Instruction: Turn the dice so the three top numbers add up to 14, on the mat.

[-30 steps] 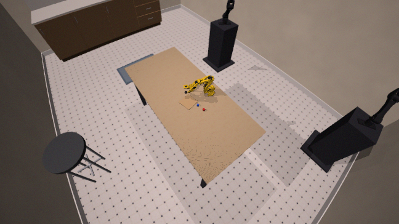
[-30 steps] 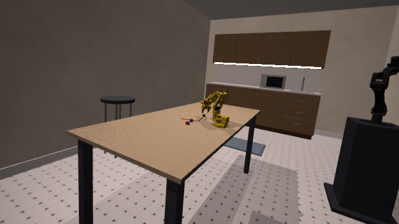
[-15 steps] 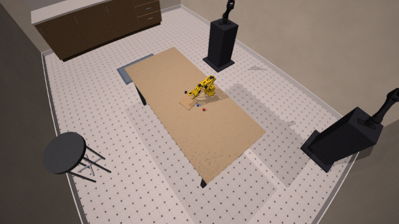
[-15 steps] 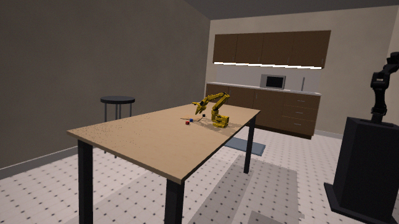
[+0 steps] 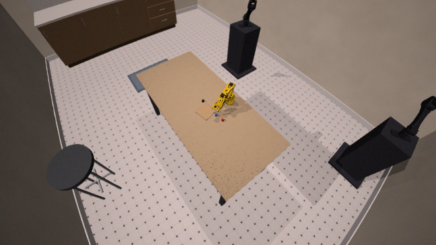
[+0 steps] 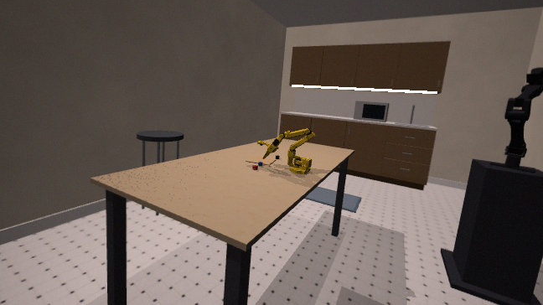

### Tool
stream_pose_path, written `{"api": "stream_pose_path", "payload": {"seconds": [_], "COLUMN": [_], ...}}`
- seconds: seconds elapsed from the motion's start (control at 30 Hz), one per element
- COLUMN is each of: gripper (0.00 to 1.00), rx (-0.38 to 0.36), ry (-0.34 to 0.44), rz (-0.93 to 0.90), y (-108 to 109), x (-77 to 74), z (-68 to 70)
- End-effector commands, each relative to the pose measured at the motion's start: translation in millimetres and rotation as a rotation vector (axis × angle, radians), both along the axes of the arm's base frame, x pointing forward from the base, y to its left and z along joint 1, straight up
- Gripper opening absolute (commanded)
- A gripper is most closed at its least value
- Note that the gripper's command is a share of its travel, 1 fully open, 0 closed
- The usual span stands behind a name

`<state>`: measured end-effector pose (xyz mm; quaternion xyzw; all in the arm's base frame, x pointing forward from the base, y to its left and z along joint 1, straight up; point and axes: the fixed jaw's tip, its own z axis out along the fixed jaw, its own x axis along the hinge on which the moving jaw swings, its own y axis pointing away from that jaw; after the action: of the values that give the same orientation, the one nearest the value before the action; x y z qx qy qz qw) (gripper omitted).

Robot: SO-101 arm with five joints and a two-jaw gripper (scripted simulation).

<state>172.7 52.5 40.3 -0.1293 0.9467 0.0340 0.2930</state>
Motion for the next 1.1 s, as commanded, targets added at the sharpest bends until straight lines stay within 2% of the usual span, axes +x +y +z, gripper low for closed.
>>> {"api": "stream_pose_path", "payload": {"seconds": [0.0, 0.77, 0.8, 1.07], "gripper": [0.28, 0.28, 0.28, 0.28], "rx": [0.013, 0.013, 0.013, 0.013], "ry": [-0.029, -0.029, -0.002, -0.002], "rz": [0.044, 0.050, 0.060, 0.060], "y": [8.7, 9.7, 12.4, 12.4], "x": [-1.6, -2.2, -6.0, -6.0], "z": [6.1, 6.0, 3.1, 3.1]}}
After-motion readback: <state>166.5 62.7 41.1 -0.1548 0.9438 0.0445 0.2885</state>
